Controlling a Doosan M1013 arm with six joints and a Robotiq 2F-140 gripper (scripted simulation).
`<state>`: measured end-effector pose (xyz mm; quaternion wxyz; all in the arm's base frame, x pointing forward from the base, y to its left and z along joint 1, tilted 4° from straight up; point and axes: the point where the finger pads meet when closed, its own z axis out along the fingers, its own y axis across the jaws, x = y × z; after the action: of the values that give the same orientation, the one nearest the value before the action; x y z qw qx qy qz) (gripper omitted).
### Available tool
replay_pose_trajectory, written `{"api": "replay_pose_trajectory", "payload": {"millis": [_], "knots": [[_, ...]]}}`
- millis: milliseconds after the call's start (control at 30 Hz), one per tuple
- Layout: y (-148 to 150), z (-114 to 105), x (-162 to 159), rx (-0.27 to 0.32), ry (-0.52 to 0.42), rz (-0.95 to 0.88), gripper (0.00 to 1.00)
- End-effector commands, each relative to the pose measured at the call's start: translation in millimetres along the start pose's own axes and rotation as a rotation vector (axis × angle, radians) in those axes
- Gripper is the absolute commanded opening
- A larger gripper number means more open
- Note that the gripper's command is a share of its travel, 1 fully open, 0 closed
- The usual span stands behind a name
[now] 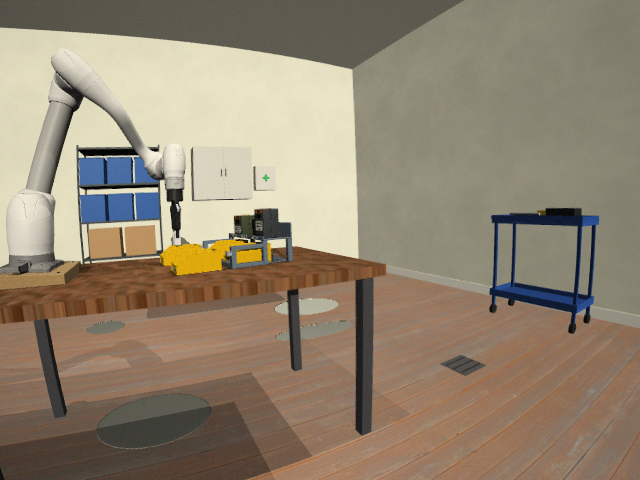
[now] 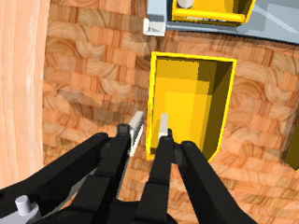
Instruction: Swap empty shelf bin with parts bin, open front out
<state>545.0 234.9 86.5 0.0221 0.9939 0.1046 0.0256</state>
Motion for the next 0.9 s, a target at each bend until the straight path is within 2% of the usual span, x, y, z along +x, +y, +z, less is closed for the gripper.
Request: {"api": "replay_pose_trajectory", "payload": {"millis": [0, 867], "knots": [[-1.3, -10.7, 3.3, 0.001, 0.005, -0.002, 0.24], [-1.2, -49.3, 3.1, 0.001, 0.005, -0.002, 0.24]]}}
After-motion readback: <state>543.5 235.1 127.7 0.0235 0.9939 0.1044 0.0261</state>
